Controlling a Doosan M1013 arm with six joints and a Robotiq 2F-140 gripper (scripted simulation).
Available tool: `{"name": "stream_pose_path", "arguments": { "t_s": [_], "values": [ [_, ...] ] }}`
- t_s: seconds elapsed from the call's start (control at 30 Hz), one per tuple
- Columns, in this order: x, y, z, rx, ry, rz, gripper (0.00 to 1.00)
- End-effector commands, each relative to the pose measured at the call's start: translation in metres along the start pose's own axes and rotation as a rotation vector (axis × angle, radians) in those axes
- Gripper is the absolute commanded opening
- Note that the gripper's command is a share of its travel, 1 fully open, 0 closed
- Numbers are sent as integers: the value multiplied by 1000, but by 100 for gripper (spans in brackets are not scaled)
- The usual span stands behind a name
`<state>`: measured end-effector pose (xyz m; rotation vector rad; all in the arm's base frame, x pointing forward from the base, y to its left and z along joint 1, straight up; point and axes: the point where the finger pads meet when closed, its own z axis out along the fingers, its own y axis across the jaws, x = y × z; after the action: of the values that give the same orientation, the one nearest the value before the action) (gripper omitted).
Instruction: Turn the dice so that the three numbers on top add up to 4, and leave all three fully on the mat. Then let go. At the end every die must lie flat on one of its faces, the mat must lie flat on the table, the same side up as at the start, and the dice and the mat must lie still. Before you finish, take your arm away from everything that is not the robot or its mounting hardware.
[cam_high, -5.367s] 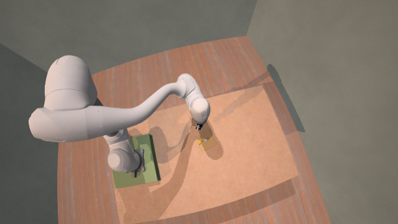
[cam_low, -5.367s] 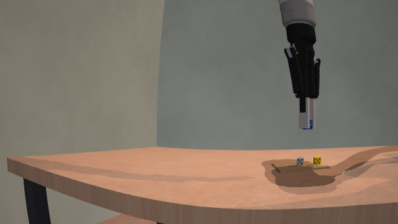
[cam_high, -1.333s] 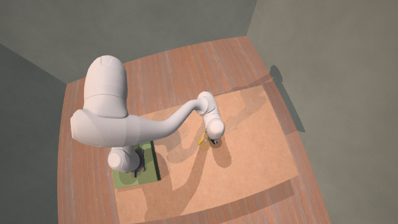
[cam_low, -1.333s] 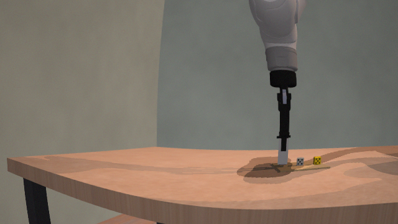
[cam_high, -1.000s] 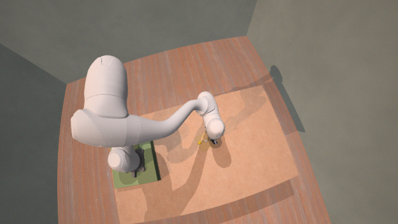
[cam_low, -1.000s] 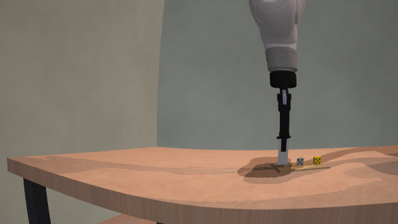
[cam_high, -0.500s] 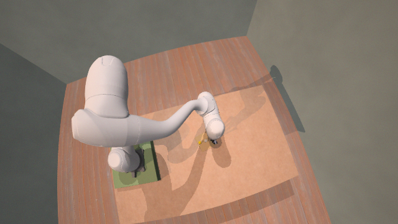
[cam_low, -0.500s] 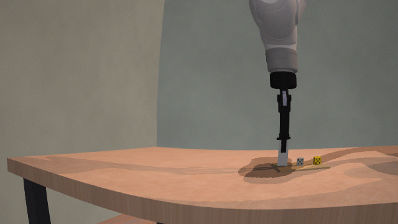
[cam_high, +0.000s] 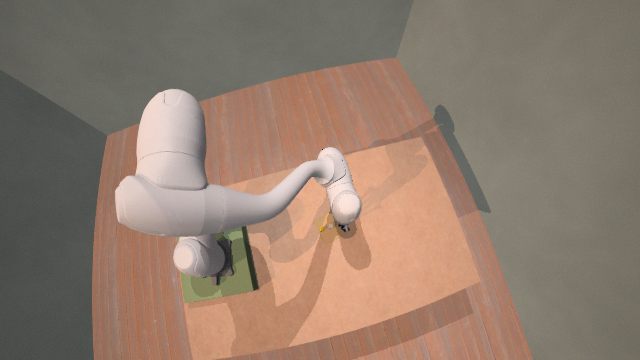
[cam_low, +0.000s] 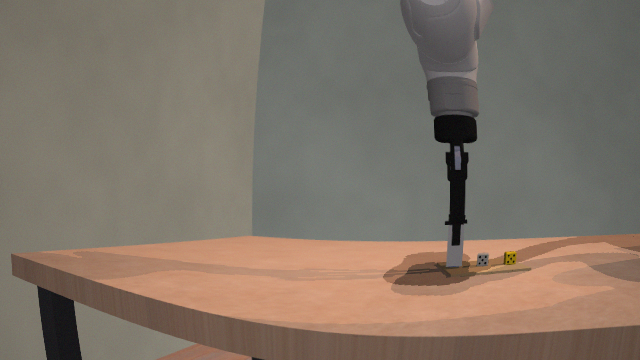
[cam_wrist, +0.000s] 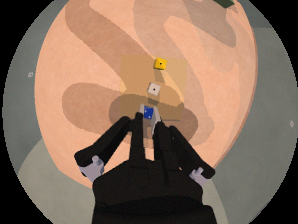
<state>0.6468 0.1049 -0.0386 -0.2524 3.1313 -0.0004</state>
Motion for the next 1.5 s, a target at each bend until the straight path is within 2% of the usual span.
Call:
{"name": "stream_pose_path", "arguments": {
  "t_s": [0.0, 0.57, 1.07, 1.47],
  "values": [
    [0, 0, 0, 0, 0, 0, 9],
    [0, 0, 0, 0, 0, 0, 9],
    [0, 0, 0, 0, 0, 0, 21],
    [0, 0, 0, 0, 0, 0, 21]
  ]
}}
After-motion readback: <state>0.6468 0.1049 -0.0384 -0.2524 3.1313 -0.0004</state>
